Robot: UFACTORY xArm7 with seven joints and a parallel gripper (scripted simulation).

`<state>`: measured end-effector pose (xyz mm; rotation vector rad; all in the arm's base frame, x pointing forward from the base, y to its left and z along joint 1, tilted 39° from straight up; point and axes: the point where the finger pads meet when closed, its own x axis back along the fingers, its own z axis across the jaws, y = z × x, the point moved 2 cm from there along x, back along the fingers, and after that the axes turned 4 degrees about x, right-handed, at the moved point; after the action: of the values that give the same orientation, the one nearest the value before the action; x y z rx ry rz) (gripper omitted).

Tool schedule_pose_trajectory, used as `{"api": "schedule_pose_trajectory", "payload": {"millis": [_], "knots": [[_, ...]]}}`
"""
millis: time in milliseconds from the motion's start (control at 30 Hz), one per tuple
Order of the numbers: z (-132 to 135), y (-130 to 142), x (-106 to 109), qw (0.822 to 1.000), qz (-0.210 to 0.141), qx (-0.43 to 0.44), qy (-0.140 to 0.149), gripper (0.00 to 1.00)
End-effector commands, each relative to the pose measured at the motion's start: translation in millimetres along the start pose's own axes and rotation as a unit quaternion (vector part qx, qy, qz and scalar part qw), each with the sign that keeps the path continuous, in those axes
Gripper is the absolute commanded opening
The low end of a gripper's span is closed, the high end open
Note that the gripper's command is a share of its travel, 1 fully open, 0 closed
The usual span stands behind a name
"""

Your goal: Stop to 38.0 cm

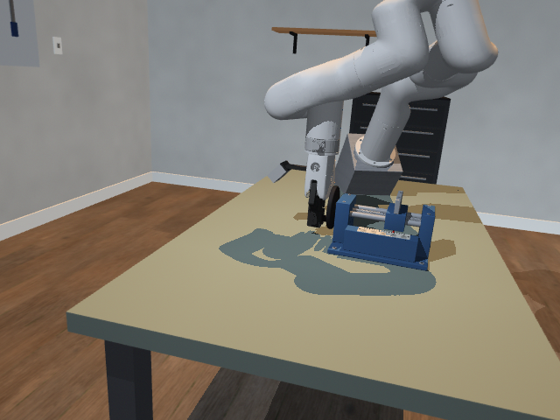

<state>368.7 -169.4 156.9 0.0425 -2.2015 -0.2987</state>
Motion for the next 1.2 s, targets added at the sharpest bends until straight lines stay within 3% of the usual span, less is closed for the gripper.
{"api": "schedule_pose_trajectory", "payload": {"millis": [0,1167], "knots": [[-7,-1,-1,1.000,0.000,0.000,-0.002,0.06],[-42,-4,14,1.000,0.000,0.000,-0.002,0.06]]}}
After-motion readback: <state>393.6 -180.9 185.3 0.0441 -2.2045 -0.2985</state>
